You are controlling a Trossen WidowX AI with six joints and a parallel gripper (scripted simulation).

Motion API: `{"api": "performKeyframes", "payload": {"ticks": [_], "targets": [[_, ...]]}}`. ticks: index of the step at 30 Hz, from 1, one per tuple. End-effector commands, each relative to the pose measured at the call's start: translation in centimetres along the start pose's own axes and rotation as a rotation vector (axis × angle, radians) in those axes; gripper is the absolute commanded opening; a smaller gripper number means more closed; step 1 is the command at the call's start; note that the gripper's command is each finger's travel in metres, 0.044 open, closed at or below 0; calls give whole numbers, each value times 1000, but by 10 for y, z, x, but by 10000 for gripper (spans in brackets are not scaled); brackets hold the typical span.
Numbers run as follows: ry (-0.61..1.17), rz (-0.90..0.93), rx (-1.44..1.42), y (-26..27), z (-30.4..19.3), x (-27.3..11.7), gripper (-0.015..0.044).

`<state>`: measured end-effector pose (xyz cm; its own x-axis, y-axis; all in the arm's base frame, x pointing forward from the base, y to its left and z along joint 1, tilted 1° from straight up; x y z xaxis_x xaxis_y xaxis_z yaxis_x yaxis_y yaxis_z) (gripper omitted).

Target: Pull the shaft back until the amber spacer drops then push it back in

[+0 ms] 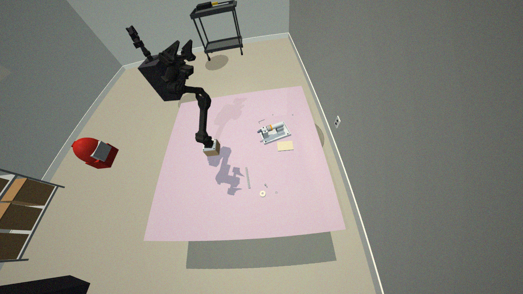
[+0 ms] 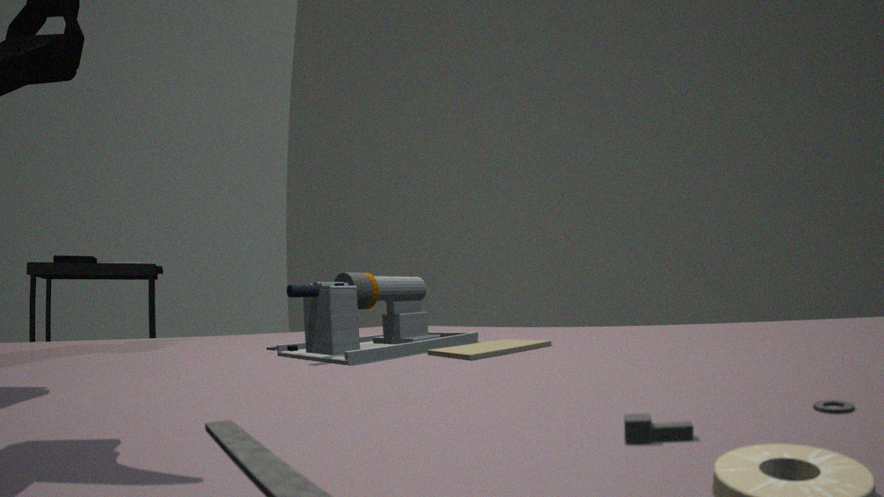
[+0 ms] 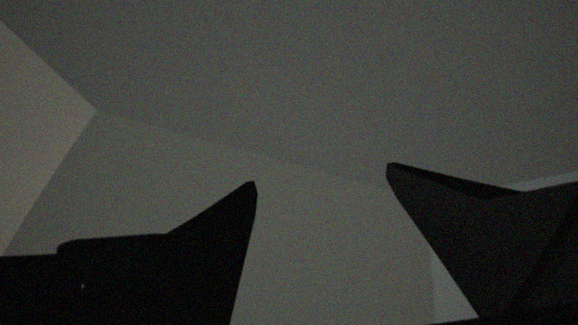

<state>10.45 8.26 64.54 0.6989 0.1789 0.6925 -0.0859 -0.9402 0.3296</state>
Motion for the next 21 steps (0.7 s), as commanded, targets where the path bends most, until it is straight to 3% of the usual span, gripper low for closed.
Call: {"api": "performKeyframes", "payload": {"ticks": [1,11,21], "targets": [[4,2,19,2,0,-1,426],[206,49,1095,99,9,-36,440],[395,69,2236,179,93,-52,440]]}}
Point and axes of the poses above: the point midway between the two fingers, 35 mm back from their tips, its own x axis out along the fingers, its own y axis across the jaws, z = x × y, the point moved 2 cm from there along -x, back along the fingers, and after that the axes turned 4 degrees about x, right-handed, at the moved point
